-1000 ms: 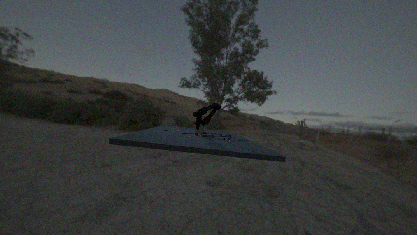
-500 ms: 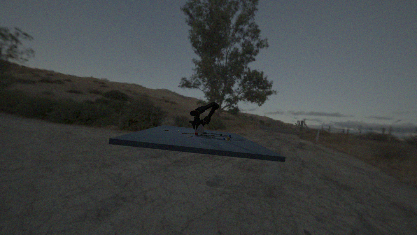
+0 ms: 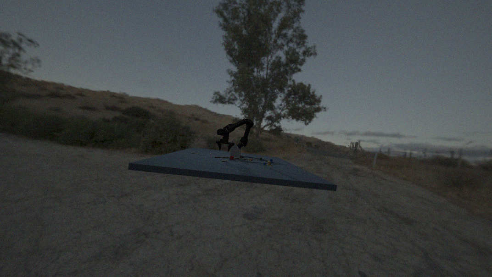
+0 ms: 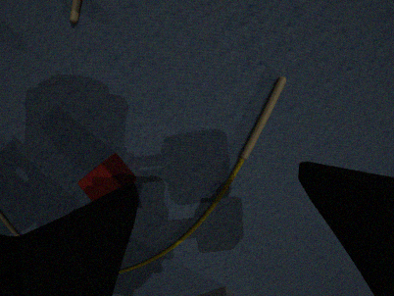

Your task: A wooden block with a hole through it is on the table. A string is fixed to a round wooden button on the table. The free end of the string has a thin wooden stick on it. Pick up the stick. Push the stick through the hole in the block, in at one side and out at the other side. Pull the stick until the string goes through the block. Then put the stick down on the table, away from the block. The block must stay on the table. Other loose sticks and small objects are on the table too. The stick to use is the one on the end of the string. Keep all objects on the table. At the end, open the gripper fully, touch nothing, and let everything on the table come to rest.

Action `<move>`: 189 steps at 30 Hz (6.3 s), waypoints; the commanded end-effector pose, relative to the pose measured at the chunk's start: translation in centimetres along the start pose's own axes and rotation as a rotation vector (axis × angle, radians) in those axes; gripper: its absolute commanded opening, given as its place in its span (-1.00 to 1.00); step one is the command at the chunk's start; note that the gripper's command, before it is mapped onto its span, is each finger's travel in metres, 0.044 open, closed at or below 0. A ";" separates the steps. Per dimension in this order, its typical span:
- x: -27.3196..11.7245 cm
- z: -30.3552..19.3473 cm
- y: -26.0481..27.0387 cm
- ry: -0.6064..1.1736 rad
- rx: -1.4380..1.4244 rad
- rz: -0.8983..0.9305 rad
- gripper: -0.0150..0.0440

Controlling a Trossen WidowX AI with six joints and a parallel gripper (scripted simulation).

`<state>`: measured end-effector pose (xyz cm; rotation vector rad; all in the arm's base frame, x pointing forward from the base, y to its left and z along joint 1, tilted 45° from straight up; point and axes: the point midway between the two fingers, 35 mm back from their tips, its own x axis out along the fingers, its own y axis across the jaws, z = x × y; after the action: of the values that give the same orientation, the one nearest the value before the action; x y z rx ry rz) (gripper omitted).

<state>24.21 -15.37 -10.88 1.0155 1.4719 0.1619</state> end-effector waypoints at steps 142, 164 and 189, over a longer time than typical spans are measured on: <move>1.2 -0.5 -3.4 0.027 0.549 0.000 -0.49; 0.9 -0.6 -1.6 0.046 0.722 -0.018 -0.49; 0.7 -1.1 1.7 0.078 1.042 -0.063 -0.49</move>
<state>24.10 -13.81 -10.38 1.7625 1.6573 -0.6642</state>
